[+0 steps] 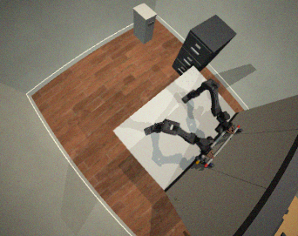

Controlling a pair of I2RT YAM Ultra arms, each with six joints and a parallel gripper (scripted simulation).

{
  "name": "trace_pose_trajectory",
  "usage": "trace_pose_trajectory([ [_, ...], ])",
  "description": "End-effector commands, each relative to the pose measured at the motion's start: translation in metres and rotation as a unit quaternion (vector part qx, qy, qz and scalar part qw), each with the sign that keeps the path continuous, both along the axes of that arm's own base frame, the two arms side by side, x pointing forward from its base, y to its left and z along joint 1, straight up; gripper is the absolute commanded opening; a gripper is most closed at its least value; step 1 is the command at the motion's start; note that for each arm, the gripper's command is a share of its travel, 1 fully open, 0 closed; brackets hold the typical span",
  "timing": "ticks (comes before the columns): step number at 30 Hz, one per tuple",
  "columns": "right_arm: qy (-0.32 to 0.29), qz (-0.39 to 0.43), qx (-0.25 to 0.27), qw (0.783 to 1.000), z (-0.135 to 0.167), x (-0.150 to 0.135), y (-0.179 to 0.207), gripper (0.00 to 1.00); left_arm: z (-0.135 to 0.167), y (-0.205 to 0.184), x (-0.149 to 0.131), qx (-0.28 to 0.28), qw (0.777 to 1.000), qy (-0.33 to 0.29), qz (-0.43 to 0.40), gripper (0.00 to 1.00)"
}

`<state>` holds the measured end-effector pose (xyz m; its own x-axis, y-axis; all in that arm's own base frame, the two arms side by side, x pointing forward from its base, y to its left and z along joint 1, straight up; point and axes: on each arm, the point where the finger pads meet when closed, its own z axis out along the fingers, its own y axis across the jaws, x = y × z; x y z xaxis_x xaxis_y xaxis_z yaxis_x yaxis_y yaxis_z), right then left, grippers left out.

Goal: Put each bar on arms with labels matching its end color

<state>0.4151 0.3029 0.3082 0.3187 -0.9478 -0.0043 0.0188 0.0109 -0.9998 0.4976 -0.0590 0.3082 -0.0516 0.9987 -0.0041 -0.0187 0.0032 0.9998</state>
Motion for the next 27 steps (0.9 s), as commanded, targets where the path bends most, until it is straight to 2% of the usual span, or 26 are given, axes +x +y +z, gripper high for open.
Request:
trace_pose_trajectory([
  [1,0.009,0.000,-0.005,1.000,0.000,-0.006,-0.003,0.00,0.000,0.003,-0.006,0.002,1.000,0.009,0.003,0.00],
  [27,0.009,0.000,-0.005,1.000,0.013,-0.007,-0.003,0.00,0.013,0.003,-0.007,0.002,1.000,0.009,0.003,0.00],
])
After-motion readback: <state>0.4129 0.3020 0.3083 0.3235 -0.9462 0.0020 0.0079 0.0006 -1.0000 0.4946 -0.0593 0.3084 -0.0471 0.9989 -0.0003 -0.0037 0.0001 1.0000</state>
